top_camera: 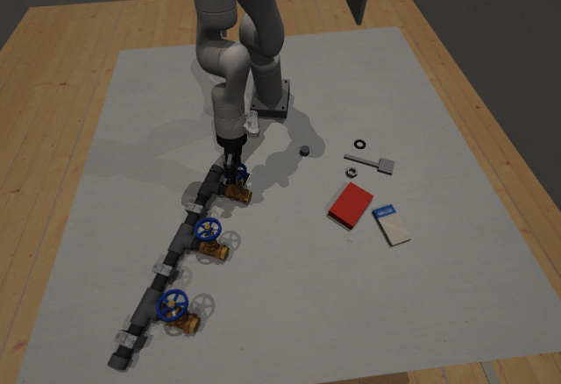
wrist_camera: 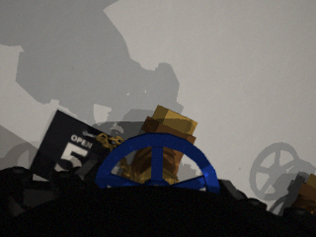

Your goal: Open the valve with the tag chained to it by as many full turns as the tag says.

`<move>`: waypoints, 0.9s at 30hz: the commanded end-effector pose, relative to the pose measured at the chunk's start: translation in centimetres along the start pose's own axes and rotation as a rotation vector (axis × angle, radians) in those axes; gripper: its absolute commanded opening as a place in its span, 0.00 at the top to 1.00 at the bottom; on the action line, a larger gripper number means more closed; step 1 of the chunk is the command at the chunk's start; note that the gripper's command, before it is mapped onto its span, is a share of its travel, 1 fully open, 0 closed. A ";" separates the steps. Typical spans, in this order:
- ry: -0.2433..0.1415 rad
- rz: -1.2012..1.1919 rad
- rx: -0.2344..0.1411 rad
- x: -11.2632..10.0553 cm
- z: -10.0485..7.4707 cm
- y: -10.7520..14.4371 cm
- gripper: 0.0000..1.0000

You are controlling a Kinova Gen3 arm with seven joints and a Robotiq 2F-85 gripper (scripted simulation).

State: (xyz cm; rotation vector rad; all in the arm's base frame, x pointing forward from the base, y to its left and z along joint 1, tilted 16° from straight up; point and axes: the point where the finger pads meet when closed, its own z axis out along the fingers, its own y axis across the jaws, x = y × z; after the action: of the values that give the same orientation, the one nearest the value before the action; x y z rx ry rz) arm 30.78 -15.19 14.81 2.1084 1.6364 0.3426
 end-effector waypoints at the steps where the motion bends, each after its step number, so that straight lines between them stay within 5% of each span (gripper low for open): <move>1: -0.005 -0.146 0.004 0.0 0.0 0.0 0.29; 27: -0.003 -0.997 0.006 0.0 0.0 0.0 0.29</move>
State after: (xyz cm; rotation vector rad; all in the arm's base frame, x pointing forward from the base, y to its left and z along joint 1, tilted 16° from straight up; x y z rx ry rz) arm 30.77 -15.20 14.81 1.1414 2.3702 0.0419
